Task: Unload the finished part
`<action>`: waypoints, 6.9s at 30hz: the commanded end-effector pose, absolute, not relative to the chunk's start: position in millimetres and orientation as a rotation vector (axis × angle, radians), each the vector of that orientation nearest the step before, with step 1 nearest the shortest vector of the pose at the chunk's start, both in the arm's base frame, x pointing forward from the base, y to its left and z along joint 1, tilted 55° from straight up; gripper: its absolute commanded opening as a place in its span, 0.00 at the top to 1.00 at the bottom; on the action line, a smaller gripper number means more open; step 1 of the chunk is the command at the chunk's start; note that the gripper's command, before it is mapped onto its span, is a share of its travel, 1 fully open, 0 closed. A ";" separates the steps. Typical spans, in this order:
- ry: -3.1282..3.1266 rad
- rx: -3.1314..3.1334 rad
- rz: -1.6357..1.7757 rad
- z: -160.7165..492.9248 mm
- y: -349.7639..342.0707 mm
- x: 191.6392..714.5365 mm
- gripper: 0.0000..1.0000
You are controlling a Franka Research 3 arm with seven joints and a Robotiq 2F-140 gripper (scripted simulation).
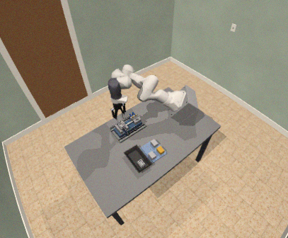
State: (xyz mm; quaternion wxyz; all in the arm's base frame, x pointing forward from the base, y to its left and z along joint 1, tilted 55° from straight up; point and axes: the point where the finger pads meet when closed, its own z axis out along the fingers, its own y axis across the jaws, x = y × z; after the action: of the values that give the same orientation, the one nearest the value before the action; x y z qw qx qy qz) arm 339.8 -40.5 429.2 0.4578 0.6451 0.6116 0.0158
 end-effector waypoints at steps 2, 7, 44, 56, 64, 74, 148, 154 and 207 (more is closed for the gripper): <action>1.509 1.585 0.034 429.0 -41.7 339.7 0.60; 1.509 1.585 0.034 429.0 -41.7 339.7 0.60; 1.509 1.585 0.034 420.8 -49.8 347.9 0.60; 1.509 1.585 0.034 407.8 -62.8 360.9 0.60; 1.509 1.585 0.034 401.6 -69.0 367.1 0.60; 1.509 1.585 0.034 394.5 -76.0 374.2 0.60; 1.509 1.585 0.034 392.3 -77.0 376.8 0.60; 1.509 1.585 0.034 392.3 -77.0 376.8 0.60; 1.509 1.585 0.034 388.8 -80.5 380.3 0.60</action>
State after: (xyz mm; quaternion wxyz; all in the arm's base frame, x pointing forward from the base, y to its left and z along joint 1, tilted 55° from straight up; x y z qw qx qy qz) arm 378.9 -80.2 389.3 0.4579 0.6459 0.6107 0.0132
